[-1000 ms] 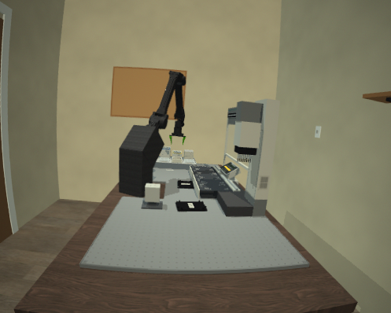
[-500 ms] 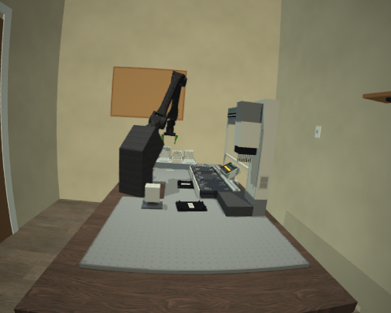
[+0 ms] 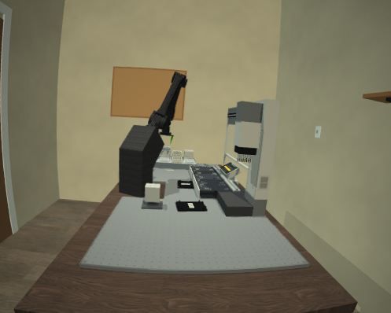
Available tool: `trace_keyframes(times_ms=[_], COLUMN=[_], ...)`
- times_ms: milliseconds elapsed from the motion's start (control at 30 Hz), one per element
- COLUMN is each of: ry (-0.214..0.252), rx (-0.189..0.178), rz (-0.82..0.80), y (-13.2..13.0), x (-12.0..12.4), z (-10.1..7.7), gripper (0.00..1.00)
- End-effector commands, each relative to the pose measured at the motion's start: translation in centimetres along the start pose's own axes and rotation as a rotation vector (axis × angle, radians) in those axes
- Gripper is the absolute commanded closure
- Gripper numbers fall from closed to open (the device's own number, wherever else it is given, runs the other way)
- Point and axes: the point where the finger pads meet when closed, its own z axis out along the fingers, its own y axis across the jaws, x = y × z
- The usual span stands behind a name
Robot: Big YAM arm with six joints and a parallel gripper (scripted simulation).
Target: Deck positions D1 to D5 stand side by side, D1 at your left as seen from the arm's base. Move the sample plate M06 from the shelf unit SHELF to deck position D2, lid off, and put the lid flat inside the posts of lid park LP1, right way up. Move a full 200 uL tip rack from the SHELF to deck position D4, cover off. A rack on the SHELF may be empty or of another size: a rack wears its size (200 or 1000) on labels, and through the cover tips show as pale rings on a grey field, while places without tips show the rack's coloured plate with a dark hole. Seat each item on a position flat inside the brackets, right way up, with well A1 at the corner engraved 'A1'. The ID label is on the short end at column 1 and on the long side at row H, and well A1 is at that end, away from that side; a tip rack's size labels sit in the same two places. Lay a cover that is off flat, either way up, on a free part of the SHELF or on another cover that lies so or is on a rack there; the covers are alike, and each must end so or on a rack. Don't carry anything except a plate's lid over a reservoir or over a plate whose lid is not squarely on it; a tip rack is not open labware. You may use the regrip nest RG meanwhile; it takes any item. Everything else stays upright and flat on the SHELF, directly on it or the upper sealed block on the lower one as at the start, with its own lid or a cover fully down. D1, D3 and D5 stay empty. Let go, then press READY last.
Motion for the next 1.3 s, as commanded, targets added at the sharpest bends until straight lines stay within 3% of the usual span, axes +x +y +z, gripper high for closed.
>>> trace_keyframes(times_ms=[0, 833, 867, 933, 1267], ry=[-0.043, -0.043, -0.064, -0.031, -0.034], rx=[0.009, 0.009, 0.017, 0.014, 0.017], rz=[0.032, 0.032, 0.060, 0.027, 0.026], y=[-0.9, -0.9, -2.3, -2.8, -7.2], x=[-1.5, -1.5, -2.8, -2.7, -5.3], z=[-1.3, -1.3, -1.9, -0.9, -1.1], gripper=[0.00, 0.00, 0.00, 0.00, 0.00])
